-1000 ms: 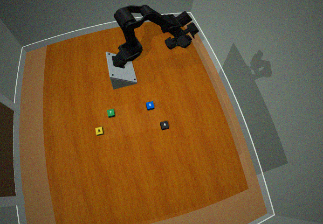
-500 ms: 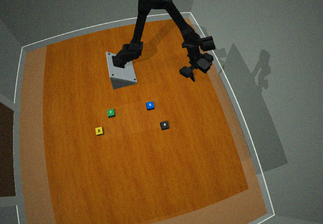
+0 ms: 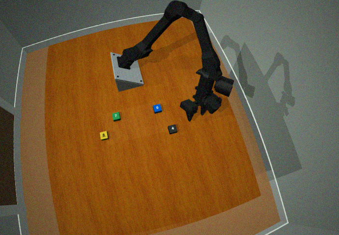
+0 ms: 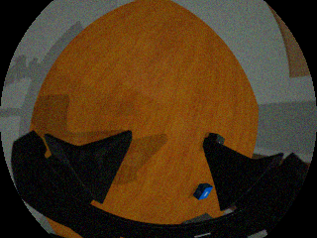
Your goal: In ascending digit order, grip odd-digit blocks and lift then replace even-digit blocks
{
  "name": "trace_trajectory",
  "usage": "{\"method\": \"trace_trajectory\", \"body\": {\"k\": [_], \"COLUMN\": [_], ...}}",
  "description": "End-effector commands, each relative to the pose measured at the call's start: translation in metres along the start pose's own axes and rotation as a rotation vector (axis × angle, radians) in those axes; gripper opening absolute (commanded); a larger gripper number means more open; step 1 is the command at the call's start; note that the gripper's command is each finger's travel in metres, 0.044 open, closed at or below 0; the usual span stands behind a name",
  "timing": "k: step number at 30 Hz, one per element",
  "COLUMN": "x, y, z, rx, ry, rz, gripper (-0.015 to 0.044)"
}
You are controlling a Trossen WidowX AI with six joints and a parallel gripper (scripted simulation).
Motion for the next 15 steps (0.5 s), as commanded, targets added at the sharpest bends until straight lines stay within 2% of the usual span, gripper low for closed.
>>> {"method": "trace_trajectory", "body": {"k": [1, 8, 15], "x": [-0.067, -0.167, -0.257], "y": [-0.006, -0.032, -0.080], "z": [0.023, 0.039, 0.037], "rx": [0.153, 0.346, 0.459], "ry": [-0.051, -0.030, 0.082], "rz": [-0.001, 0.046, 0.139], "gripper": [0.0400, 0.0400, 0.0400]}}
Point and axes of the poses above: the point midway between the two fingers, 35 mm back from their tips, its own z axis out along the fingers, its own x axis across the jaws, y = z × x, the point moved 2 cm from there along -z, back along the fingers, and after that the axes turned 11 degrees about -z, right-handed, at the moved point
